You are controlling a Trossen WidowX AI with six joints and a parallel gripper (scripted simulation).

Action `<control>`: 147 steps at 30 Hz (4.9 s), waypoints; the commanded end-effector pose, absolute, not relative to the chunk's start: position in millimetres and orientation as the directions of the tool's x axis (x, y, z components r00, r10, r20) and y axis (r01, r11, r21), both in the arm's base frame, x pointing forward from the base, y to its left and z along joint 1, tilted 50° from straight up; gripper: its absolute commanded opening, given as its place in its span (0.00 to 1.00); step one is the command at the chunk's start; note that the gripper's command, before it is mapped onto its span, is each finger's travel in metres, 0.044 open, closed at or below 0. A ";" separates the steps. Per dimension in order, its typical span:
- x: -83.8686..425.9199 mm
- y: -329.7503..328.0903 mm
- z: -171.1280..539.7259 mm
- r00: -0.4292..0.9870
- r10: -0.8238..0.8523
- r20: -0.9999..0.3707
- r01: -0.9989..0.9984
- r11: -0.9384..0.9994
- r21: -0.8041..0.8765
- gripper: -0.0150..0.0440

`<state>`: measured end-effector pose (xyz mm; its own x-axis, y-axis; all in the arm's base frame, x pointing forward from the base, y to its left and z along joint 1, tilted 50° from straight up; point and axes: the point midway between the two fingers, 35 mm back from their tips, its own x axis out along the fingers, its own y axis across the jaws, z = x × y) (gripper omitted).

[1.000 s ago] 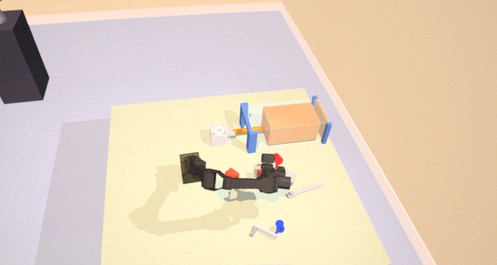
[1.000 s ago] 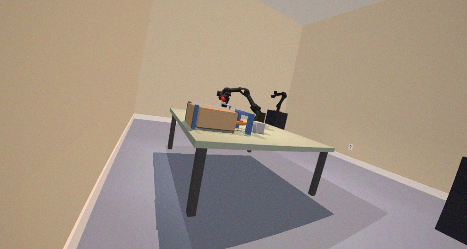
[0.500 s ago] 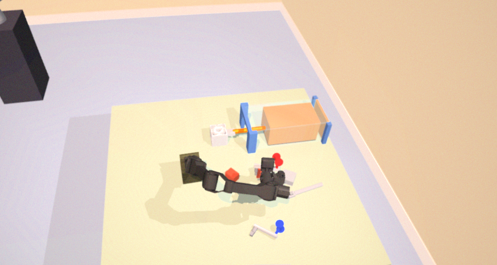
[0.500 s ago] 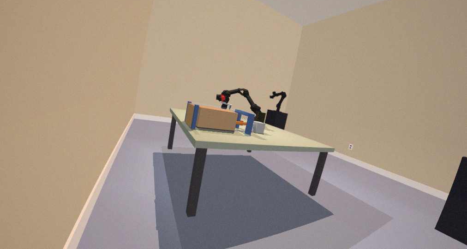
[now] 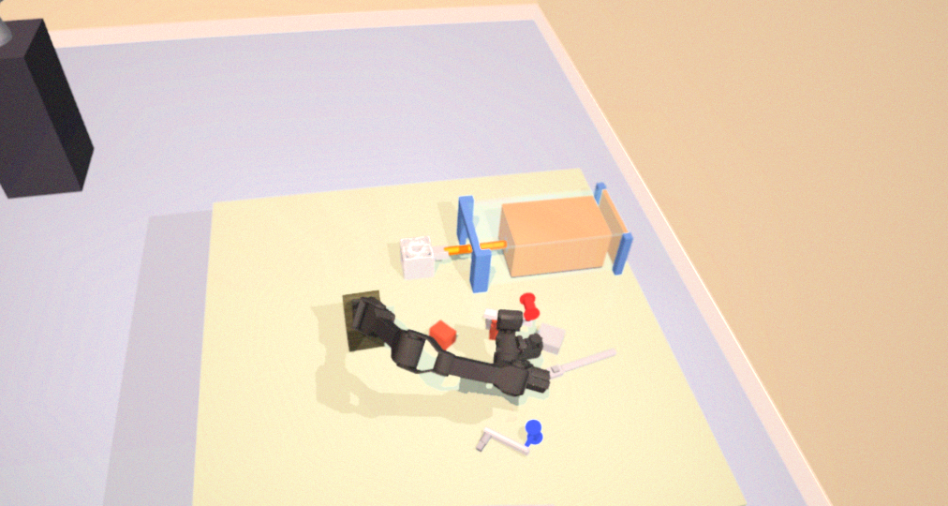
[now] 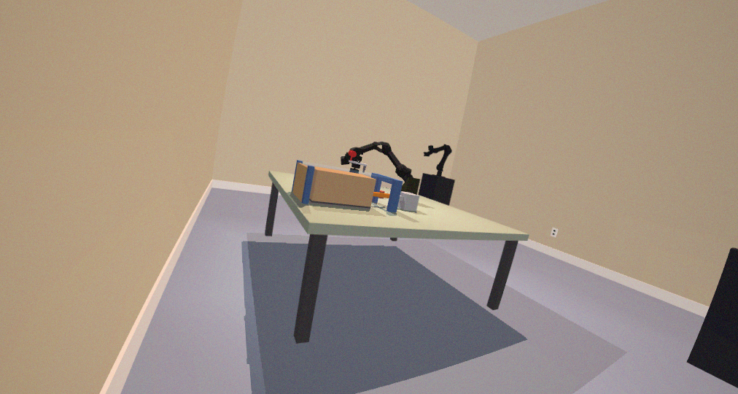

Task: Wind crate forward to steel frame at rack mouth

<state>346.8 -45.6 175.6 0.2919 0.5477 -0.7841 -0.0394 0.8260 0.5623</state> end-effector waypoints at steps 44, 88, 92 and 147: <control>371.1 82.6 9.5 0.226 0.563 -0.795 -0.082 0.824 0.561 0.25; 226.2 183.9 -114.5 0.187 0.608 -0.772 -0.054 0.791 0.610 0.25; 226.1 183.4 -115.5 0.194 0.610 -0.769 -0.053 0.789 0.612 0.25; 220.7 146.5 -139.5 0.287 0.629 -0.722 -0.036 0.760 0.648 0.25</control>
